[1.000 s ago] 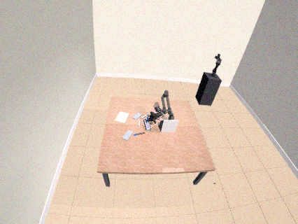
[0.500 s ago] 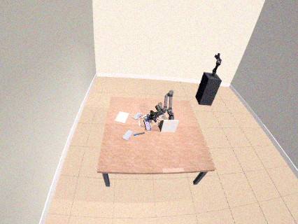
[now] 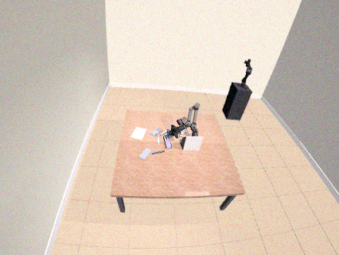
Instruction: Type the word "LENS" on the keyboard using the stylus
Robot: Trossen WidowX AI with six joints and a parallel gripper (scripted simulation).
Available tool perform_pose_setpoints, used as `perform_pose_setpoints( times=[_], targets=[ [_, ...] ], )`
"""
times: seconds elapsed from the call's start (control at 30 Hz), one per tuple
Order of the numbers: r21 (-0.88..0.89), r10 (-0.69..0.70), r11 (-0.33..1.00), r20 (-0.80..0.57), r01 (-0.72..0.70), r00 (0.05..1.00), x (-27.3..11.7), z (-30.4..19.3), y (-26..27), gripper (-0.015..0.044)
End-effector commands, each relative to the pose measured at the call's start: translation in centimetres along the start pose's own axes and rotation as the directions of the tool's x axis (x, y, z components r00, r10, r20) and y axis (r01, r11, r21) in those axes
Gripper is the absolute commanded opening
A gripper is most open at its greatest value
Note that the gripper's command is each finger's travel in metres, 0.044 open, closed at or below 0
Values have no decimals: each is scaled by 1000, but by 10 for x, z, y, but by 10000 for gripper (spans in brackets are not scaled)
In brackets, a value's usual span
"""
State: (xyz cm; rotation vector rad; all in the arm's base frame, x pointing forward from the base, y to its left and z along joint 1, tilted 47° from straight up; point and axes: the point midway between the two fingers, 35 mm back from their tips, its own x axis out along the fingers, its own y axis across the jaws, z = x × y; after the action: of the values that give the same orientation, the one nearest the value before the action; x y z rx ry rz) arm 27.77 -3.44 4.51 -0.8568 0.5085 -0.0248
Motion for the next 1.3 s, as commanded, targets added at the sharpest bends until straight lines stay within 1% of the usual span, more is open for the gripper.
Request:
perform_pose_setpoints(
  times=[0.0,0.23,0.47,0.73,1.03,1.13,1.27],
  targets=[
    [-2,1,1000,5,-1,1000,3,3,-5,0],
    [1,-10,1000,11,10,1000,12,13,-32,0],
    [1,-11,1000,11,11,1000,14,11,-32,0],
    [0,-12,1000,11,12,1000,20,-5,-32,0],
    [0,-12,1000,11,12,1000,20,-5,-32,0],
    [0,-11,1000,11,11,1000,21,-6,-31,79],
    [0,-10,1000,10,10,1000,23,-6,-30,81]
  ],
)
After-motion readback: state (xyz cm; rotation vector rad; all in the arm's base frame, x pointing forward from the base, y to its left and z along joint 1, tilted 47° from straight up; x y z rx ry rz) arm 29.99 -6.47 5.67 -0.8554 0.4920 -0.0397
